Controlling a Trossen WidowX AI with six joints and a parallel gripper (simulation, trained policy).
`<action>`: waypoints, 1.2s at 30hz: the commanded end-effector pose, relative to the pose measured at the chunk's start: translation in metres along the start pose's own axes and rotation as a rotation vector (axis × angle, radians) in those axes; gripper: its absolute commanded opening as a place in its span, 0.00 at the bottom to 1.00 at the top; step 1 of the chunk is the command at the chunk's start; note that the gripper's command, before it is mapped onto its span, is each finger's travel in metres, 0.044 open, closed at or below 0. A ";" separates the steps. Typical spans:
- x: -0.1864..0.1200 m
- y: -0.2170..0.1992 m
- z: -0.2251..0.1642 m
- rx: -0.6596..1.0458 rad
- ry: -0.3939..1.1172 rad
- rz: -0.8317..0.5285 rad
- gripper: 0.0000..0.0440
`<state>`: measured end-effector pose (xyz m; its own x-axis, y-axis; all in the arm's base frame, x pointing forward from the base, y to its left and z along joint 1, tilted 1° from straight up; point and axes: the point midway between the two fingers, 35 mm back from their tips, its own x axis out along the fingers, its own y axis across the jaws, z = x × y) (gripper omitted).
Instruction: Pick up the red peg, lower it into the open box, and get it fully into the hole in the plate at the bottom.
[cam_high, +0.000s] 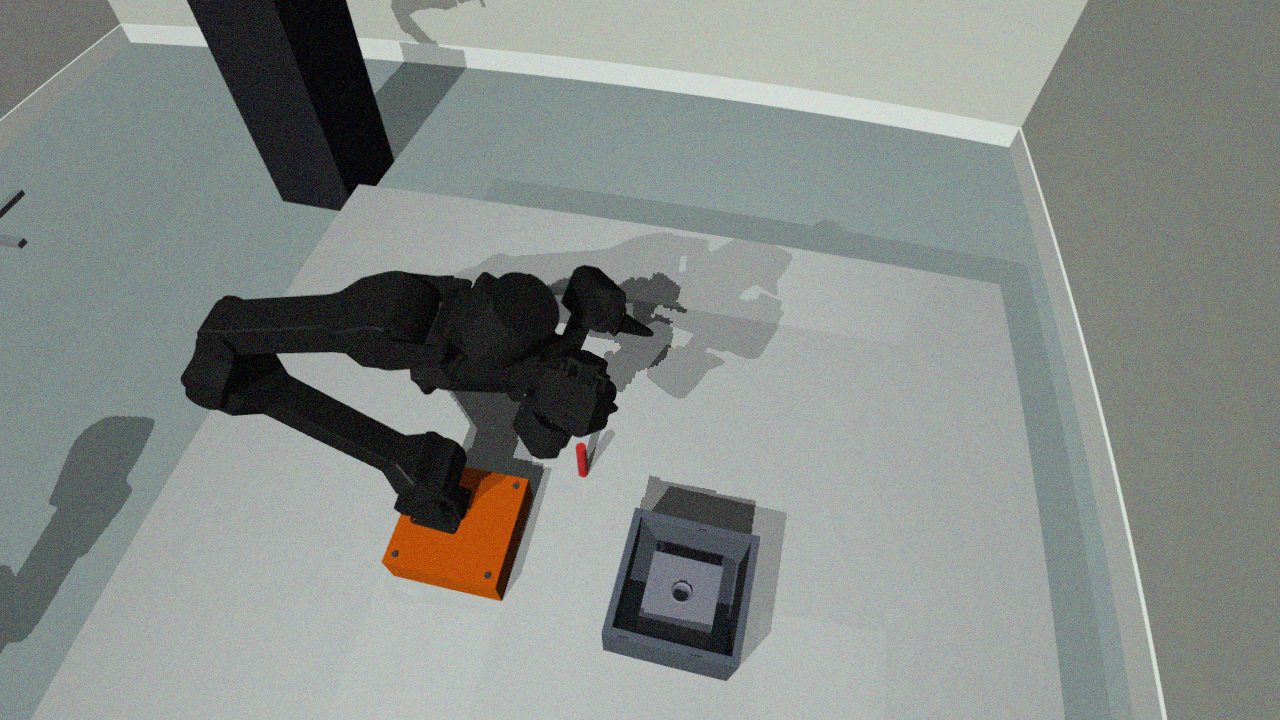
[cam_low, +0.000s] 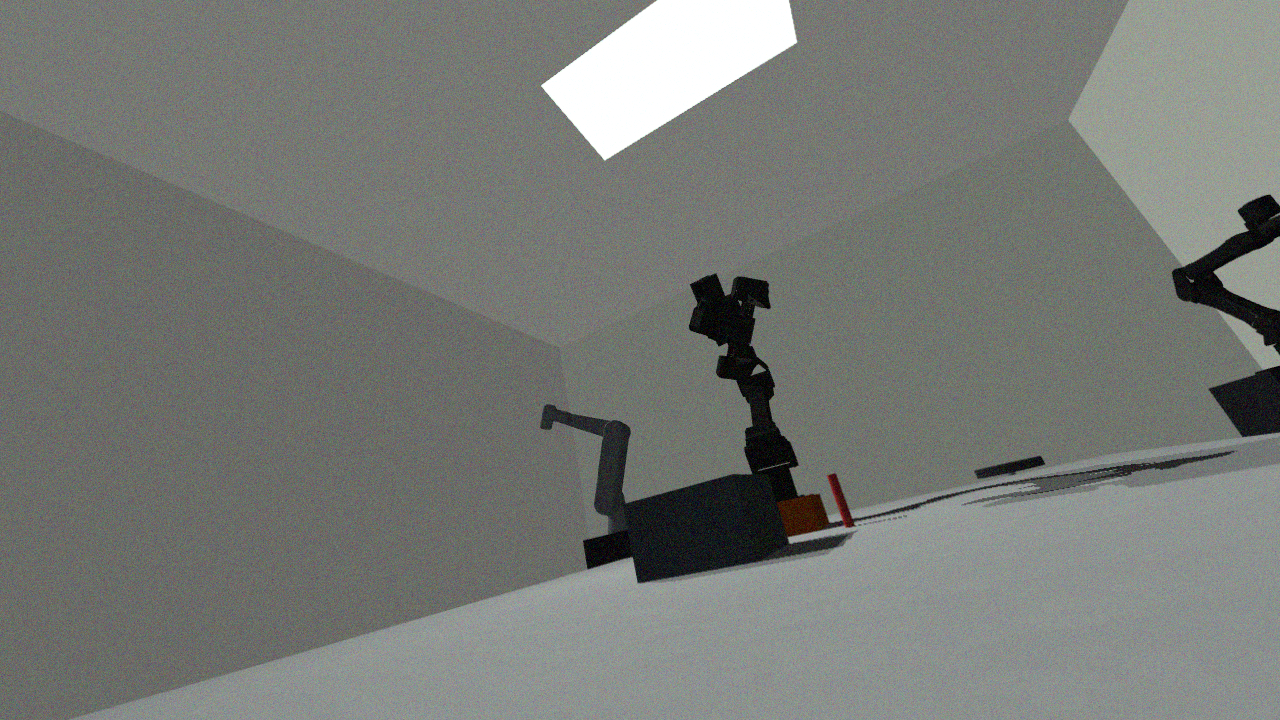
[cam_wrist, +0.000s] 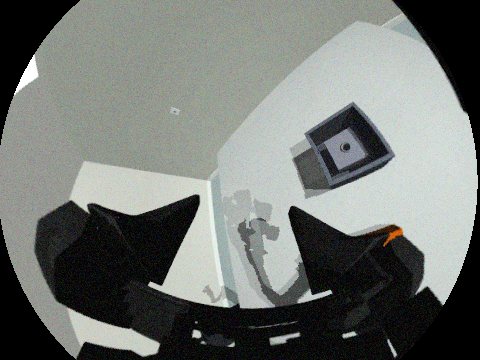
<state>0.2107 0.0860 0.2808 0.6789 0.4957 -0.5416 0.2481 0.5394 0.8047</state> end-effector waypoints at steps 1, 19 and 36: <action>0.013 -0.017 -0.007 0.064 0.036 -0.096 1.00; 0.055 -0.100 -0.054 0.315 0.131 -0.648 1.00; 0.093 -0.161 -0.094 0.364 0.083 -0.952 1.00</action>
<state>0.1706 0.1083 0.0894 0.0545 0.0431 -0.9976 0.8602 0.5054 0.0688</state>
